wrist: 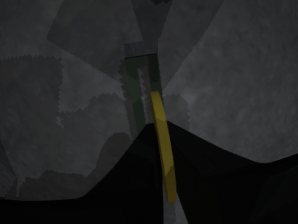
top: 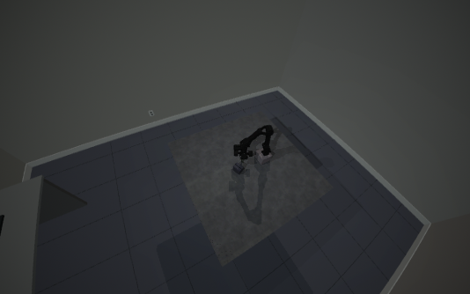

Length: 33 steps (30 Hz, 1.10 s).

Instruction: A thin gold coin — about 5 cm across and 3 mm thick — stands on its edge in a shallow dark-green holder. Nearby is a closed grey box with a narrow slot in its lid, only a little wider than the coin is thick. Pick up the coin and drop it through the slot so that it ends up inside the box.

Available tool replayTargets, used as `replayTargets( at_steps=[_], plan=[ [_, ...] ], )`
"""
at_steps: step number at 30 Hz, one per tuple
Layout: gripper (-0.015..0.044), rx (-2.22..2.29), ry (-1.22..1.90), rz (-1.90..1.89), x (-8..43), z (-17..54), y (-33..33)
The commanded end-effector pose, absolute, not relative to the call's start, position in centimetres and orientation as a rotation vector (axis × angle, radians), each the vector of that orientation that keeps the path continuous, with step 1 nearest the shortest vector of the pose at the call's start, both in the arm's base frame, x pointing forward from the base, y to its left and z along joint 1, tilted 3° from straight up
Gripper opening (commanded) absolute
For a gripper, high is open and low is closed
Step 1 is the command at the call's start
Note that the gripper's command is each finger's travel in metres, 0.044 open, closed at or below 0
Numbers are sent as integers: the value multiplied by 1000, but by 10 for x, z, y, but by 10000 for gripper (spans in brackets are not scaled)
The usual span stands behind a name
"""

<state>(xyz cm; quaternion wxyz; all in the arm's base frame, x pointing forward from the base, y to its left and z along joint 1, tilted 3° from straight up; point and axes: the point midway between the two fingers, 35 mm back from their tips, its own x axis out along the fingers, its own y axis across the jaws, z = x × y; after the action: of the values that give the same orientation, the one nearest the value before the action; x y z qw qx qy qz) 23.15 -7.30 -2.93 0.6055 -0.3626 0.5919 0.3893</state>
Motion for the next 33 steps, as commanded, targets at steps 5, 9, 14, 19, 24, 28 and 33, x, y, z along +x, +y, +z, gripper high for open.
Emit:
replayTargets(
  at_steps=[5, 9, 14, 19, 24, 28, 33],
  plan=[
    [0, -842, 1371, 895, 233, -9, -75],
    [0, -842, 1371, 895, 233, 1, -75],
    [0, -842, 1371, 895, 232, 14, -75],
    [0, -842, 1371, 895, 231, 27, -75],
    [0, -842, 1371, 895, 229, 39, -75],
    [0, -858, 1363, 911, 229, 41, -75],
    [0, -981, 1302, 1032, 229, 41, -75]
  ],
)
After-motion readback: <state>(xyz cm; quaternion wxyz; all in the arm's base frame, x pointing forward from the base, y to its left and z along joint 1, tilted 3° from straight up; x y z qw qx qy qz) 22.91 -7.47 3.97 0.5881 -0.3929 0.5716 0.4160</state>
